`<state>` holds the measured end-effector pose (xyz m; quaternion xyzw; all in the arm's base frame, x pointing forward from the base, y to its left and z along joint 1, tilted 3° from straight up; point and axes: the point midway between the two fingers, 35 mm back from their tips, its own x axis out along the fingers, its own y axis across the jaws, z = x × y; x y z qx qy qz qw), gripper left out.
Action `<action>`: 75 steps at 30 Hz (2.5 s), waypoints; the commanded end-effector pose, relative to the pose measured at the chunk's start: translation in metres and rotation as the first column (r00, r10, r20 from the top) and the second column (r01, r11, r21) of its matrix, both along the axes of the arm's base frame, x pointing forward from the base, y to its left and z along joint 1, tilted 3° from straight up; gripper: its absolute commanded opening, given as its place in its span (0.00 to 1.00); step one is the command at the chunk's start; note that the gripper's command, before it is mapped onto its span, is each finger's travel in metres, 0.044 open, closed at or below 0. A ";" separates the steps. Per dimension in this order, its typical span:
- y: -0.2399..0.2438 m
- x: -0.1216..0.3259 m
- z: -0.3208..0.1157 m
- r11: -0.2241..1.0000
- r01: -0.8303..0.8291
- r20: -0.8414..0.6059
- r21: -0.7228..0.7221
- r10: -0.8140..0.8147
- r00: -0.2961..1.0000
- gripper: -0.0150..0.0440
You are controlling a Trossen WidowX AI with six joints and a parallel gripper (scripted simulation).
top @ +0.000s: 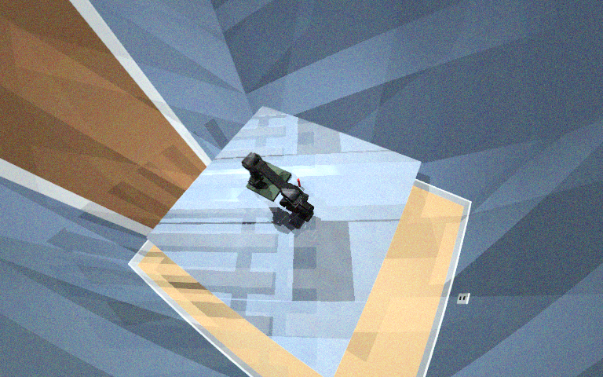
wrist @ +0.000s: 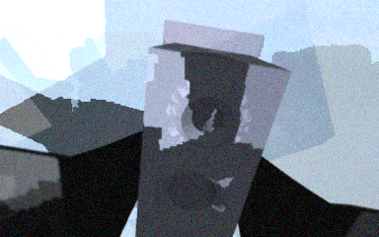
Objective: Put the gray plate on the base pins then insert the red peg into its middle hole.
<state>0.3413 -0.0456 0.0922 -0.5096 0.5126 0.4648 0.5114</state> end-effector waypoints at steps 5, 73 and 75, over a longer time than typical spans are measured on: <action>0.000 0.000 0.000 1.000 -0.005 0.003 0.001 0.005 1.000 0.25; -0.001 0.005 -0.014 1.000 -0.002 0.005 0.000 0.002 1.000 1.00; 0.000 0.007 0.015 1.000 -0.003 0.005 0.000 0.003 1.000 1.00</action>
